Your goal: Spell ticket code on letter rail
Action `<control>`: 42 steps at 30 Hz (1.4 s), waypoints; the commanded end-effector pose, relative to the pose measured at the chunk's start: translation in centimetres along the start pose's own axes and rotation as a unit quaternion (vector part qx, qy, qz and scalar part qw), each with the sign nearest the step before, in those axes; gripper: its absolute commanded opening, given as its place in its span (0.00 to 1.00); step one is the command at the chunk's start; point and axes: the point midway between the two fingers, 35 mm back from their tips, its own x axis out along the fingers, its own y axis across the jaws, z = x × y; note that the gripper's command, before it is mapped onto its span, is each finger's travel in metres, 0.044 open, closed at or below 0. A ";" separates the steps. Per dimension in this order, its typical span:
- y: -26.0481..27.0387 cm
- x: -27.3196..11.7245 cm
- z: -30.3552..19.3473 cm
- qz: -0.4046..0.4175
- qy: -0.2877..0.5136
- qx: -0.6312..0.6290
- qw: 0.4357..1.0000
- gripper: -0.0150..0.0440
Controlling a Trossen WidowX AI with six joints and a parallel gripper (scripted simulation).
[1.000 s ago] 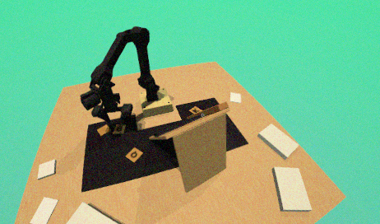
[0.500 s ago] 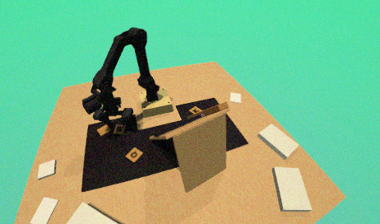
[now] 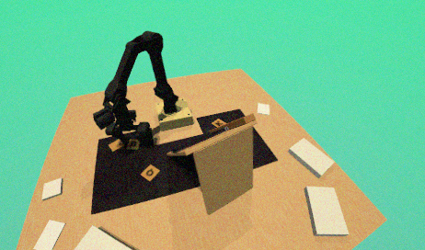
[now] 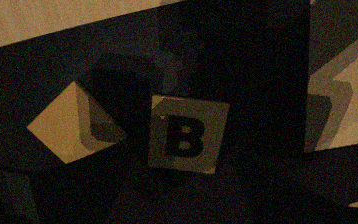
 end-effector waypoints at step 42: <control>0.0 2.0 0.1 0.001 -0.002 0.001 1.000 0.68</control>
